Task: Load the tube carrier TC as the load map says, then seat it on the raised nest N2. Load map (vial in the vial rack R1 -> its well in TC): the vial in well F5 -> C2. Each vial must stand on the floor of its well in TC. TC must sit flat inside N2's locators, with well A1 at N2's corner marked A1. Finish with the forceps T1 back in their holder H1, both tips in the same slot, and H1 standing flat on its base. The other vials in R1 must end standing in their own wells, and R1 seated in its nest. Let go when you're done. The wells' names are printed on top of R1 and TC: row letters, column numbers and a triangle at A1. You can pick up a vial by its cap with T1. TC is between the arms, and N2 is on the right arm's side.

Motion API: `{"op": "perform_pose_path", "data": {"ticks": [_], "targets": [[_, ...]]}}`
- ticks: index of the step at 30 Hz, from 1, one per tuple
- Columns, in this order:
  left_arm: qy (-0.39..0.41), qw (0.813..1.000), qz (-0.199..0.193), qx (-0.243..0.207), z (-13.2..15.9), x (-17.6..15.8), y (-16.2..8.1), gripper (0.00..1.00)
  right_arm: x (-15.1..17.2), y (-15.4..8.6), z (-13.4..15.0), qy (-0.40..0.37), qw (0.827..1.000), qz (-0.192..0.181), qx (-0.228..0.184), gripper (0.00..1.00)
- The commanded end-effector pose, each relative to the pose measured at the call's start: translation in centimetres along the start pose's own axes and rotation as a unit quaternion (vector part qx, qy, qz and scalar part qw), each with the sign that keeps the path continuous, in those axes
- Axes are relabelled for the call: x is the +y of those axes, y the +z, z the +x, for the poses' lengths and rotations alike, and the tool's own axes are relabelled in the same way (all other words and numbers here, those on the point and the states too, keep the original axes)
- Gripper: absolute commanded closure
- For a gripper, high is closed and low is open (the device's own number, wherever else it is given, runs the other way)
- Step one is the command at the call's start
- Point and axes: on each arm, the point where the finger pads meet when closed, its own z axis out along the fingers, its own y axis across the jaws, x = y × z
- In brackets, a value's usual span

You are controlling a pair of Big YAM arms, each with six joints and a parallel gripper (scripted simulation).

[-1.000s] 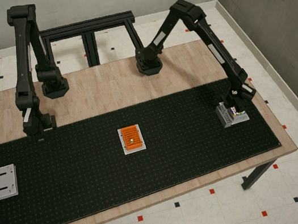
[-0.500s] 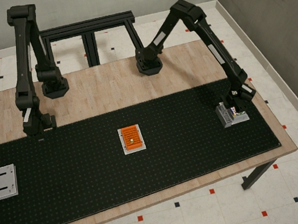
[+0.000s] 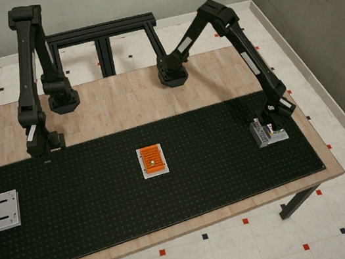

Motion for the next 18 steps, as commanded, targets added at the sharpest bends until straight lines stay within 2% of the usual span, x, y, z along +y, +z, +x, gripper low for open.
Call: {"op": "perform_pose_path", "data": {"ticks": [1,13,14,18], "targets": [[-0.003,1.0,-0.013,-0.016,-1.26,1.85,-0.52,0.93,0.02,-0.04,-0.06,-0.004,1.0,-0.002,0.007,0.0],[-0.003,1.0,-0.014,-0.017,-1.52,2.02,-0.31,0.93,0.02,-0.04,-0.06,-0.004,1.0,-0.002,0.007,0.0],[-0.004,1.0,-0.018,-0.024,-1.7,2.18,-1.21,0.93,0.02,-0.04,-0.06,-0.004,1.0,-0.002,0.007,0.0],[-0.003,1.0,-0.014,-0.018,-1.49,2.03,-0.38,0.93,0.02,-0.04,-0.06,-0.004,1.0,-0.002,0.007,0.0]]}}
